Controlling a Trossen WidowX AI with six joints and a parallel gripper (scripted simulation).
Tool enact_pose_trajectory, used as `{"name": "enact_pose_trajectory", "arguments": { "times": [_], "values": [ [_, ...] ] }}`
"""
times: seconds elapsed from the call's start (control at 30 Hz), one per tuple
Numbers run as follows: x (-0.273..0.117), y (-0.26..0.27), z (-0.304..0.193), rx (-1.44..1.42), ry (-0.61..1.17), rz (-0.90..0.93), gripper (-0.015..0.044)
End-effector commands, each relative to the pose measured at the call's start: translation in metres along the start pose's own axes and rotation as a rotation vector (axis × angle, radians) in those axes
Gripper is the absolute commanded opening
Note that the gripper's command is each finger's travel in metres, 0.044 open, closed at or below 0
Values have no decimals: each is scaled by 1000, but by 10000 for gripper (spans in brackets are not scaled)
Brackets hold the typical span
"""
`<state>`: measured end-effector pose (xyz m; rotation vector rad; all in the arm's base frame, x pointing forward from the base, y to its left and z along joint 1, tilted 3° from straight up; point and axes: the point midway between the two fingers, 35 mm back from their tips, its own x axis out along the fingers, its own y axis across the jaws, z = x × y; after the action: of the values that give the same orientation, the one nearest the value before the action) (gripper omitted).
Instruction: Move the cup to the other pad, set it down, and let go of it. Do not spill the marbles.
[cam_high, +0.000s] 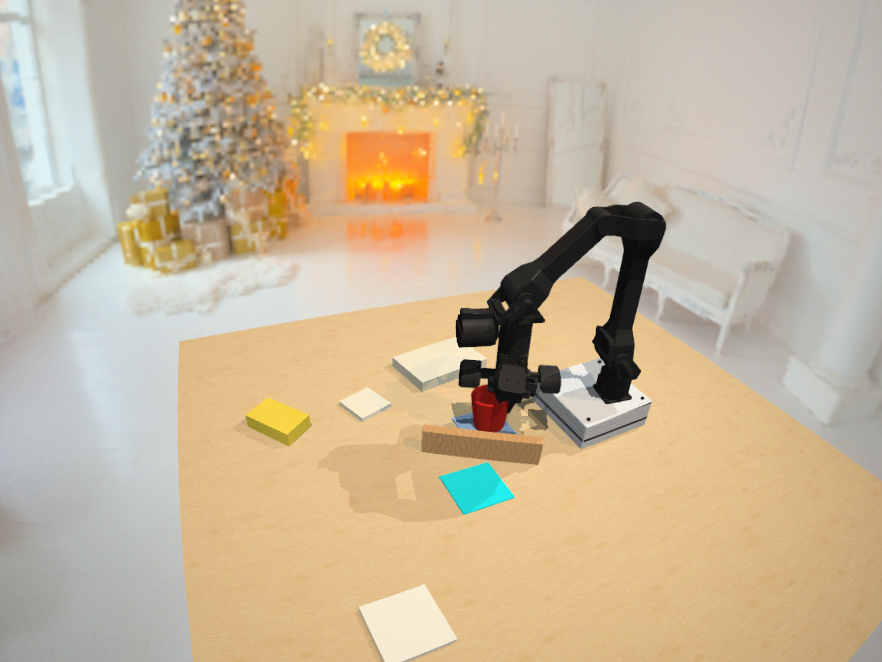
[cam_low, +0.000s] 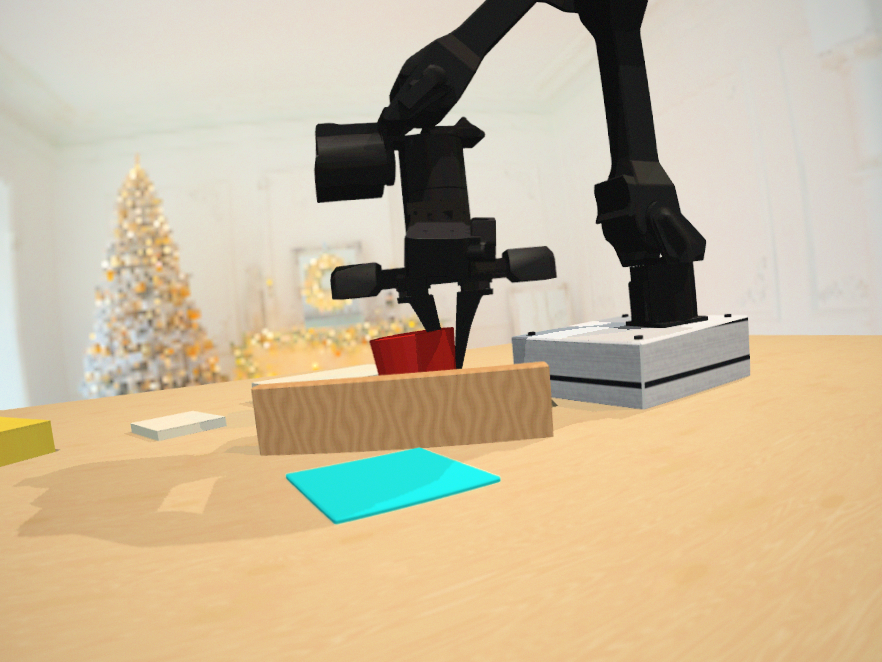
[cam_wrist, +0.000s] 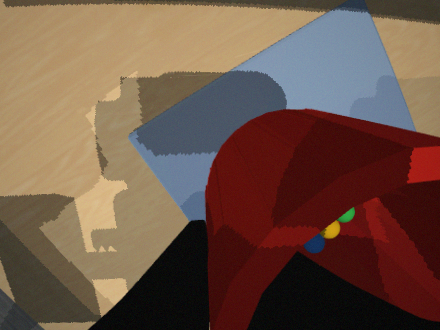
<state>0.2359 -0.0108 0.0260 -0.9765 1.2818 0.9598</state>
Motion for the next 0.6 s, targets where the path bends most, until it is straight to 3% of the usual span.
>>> {"name": "enact_pose_trajectory", "arguments": {
  "times": [0.0,0.57],
  "values": [
    [-13,-5,1,0,-4,-12,0],
    [-72,-1,-1,3,-5,-8,0]
  ]
}}
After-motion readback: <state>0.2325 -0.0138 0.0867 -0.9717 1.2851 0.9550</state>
